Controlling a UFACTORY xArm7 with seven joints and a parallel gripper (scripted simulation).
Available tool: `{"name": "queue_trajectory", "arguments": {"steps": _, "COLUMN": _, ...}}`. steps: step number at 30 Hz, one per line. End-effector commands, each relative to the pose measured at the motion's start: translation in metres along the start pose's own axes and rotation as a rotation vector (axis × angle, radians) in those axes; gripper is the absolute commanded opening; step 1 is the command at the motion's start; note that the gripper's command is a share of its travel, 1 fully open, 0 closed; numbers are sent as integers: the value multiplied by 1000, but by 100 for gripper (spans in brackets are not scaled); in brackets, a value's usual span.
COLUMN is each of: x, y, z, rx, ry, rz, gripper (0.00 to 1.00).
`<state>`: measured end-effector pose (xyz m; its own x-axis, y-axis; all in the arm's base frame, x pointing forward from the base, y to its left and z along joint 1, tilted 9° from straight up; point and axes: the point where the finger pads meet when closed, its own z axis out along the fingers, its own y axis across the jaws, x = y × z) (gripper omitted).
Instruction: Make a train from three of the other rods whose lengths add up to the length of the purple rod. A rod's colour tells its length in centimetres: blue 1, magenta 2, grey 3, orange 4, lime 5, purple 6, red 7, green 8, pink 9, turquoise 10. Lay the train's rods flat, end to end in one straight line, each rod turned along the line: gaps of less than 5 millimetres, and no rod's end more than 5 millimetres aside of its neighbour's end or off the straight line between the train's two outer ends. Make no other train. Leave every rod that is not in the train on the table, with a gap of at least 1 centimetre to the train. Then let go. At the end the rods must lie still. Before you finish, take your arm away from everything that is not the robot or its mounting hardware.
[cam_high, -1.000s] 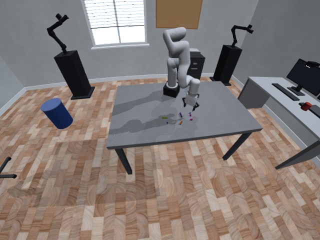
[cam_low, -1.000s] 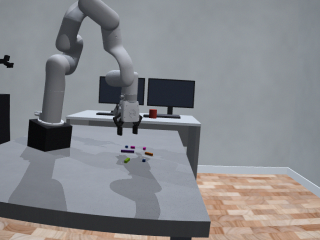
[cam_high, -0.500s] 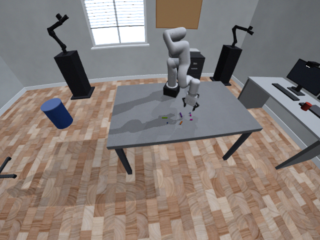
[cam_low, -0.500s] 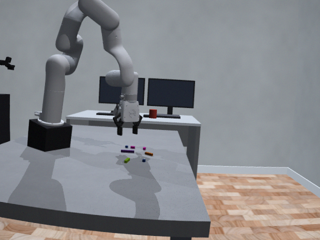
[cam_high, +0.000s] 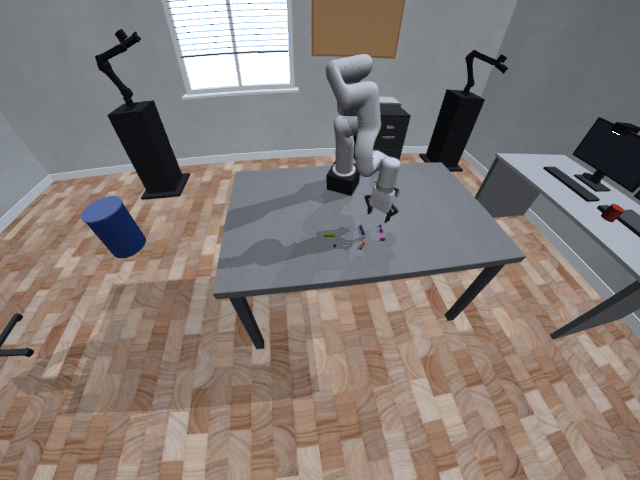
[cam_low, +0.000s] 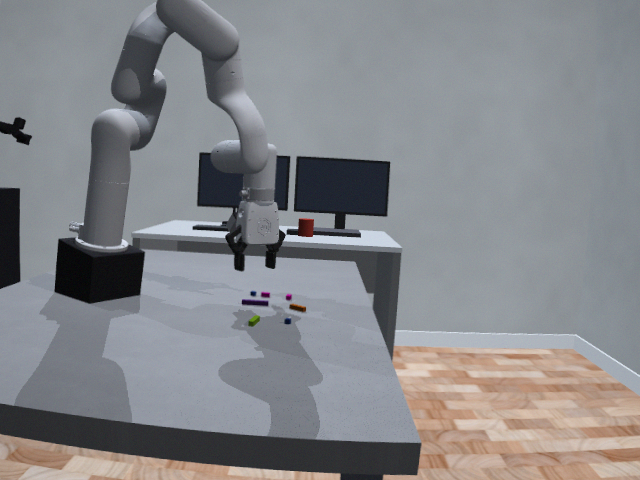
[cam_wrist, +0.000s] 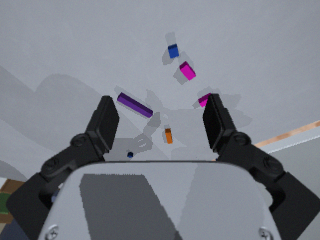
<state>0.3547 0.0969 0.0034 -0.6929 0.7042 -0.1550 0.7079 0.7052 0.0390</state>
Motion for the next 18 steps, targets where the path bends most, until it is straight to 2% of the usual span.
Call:
{"name": "queue_trajectory", "arguments": {"steps": 1, "x": -2, "y": 1, "z": -1, "rx": -2, "ry": -2, "rz": 76, "gripper": 100}}
{"name": "queue_trajectory", "arguments": {"steps": 18, "x": -11, "y": 2, "z": 0, "rx": 0, "ry": 0, "rz": 603, "gripper": 100}}
